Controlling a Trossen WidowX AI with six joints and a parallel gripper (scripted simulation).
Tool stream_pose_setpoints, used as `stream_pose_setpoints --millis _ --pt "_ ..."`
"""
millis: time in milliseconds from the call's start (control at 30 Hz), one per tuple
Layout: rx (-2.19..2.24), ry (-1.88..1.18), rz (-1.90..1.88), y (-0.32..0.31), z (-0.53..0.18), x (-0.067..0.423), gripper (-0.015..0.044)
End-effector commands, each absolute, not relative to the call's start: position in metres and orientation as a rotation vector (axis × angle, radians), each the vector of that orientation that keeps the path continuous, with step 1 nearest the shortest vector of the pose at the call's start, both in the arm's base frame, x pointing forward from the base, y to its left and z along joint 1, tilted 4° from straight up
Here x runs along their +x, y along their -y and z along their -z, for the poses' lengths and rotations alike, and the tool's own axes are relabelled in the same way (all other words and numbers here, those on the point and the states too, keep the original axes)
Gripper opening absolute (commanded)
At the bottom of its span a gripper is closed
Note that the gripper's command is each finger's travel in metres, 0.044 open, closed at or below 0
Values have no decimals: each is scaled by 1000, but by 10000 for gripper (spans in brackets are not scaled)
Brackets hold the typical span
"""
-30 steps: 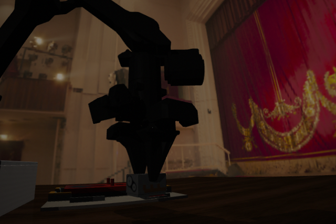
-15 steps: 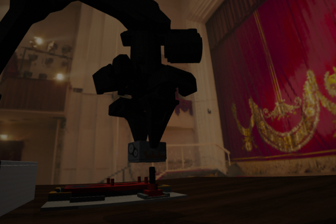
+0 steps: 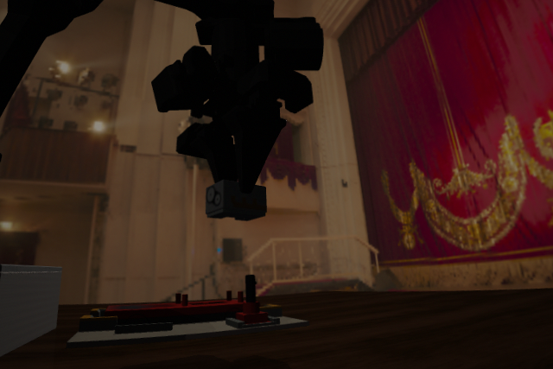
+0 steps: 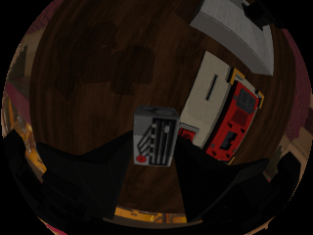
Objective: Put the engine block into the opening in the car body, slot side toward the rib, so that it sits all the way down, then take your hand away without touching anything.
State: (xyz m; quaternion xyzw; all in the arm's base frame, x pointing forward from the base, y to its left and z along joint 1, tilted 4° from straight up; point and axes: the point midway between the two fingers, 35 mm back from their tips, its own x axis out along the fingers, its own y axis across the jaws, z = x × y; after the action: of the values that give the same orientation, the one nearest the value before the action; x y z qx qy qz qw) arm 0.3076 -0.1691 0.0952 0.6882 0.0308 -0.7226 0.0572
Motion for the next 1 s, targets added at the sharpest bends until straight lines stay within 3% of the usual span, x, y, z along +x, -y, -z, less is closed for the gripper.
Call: stream_pose_setpoints --millis 0,967 --pt "2099 -89 2186 168 -104 308 0" --pt "1514 -920 1603 139 -90 323 0"
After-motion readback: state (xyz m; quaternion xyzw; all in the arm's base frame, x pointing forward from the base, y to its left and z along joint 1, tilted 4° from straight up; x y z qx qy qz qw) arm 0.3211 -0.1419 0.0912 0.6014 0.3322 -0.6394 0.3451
